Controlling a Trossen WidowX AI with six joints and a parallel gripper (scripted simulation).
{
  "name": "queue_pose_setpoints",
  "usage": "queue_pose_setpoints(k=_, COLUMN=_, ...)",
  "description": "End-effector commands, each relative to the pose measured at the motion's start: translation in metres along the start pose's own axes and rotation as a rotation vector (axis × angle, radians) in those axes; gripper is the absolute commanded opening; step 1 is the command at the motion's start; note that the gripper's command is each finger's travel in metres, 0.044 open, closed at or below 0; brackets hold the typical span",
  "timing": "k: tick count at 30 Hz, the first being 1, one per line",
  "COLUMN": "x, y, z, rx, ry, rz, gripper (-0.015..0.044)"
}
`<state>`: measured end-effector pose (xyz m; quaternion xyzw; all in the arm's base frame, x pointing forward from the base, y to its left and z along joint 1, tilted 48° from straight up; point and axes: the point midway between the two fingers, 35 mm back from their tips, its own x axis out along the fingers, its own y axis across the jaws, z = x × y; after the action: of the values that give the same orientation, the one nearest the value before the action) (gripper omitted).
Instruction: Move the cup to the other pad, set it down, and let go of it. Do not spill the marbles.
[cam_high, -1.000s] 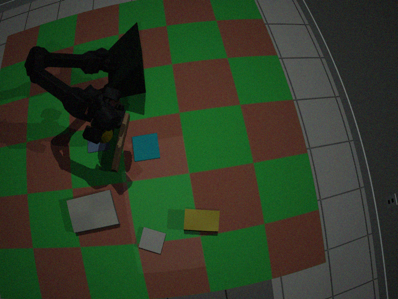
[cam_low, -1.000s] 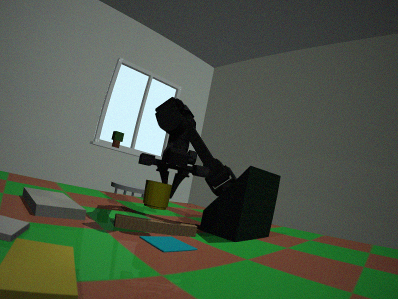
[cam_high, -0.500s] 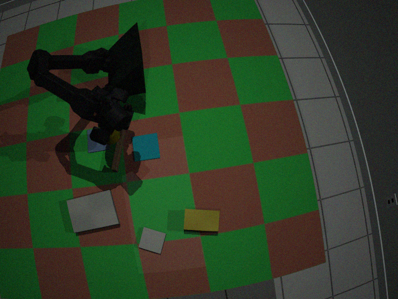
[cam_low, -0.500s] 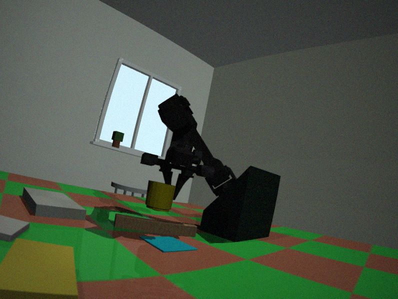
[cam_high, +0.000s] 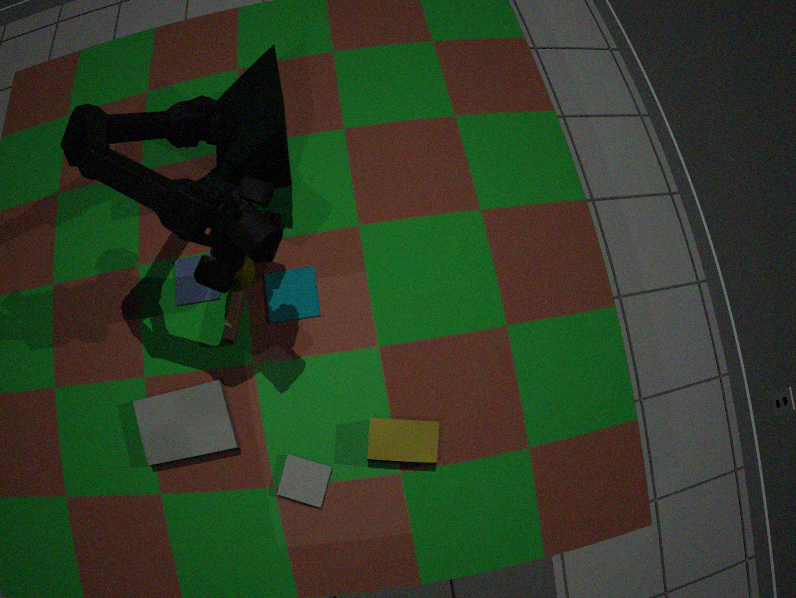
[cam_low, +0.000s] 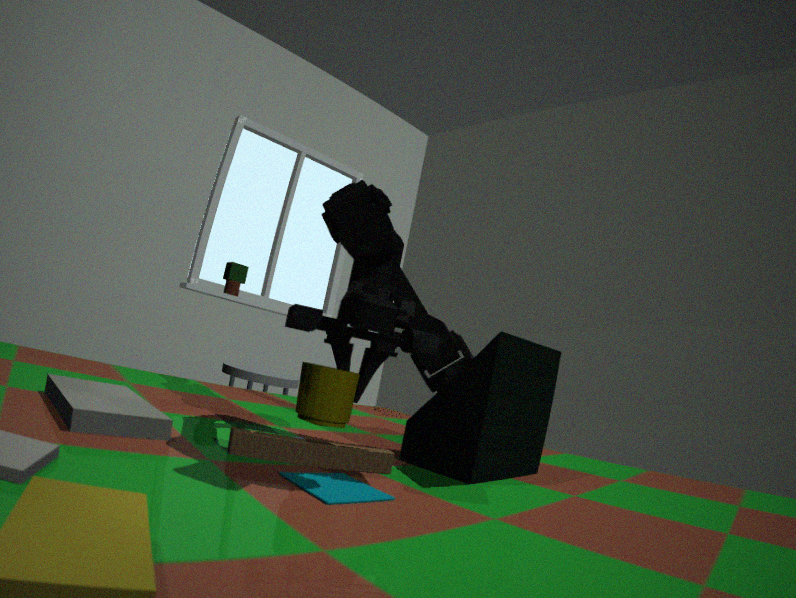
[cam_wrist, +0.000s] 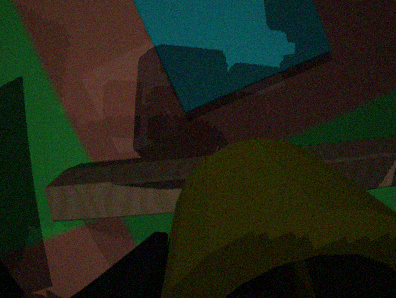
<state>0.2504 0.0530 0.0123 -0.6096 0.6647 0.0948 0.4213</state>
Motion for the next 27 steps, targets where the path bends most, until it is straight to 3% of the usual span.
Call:
queue_pose_setpoints(k=1, x=-0.002, y=0.001, z=0.009, rx=0.006, ry=-0.007, rz=0.001, gripper=0.0)
queue_pose_setpoints(k=27, x=-0.004, y=0.01, z=0.056, rx=0.008, ry=-0.01, rz=0.001, gripper=0.0)
